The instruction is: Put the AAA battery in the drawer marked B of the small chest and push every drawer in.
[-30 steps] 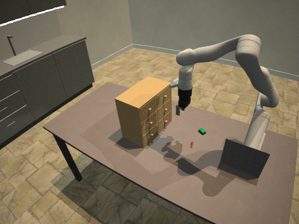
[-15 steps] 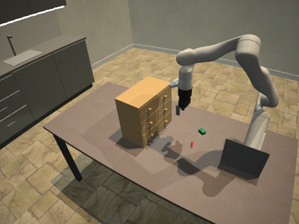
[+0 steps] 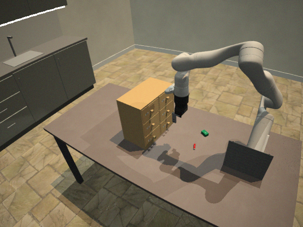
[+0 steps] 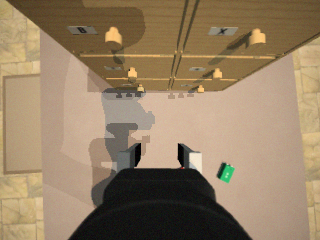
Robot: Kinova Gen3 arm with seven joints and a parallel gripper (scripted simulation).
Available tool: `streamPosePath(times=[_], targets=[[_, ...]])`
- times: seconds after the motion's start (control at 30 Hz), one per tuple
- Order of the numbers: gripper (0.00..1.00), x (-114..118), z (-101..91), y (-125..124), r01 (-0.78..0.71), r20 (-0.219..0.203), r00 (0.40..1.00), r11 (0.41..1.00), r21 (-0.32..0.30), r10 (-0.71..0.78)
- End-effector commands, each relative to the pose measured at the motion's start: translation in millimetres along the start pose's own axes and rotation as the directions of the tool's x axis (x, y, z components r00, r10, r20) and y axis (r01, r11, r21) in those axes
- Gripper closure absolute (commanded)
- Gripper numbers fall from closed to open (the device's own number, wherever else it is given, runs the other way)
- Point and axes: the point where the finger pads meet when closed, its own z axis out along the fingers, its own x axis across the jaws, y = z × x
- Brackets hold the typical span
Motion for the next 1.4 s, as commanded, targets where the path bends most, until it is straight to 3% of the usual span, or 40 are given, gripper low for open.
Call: streamPosePath(times=[0.0,0.23,0.37,0.9,1.37], targets=[[0.00,-27,0.1,-1,0.008,-0.006,1.000,1.000,0.005,-0.008],[0.00,-75,0.6,-1,0.008,-0.006,1.000,1.000,0.004,-0.008],[0.00,-90,0.8,-1,0.008,-0.006,1.000,1.000,0.004,-0.008],[0.00,-91,3.6,0,0.003,-0.008,1.000,1.000,0.007,-0.003],[0.00,-91,13.0,-7,0.004,-0.008,1.000,0.998,0.064,-0.003]])
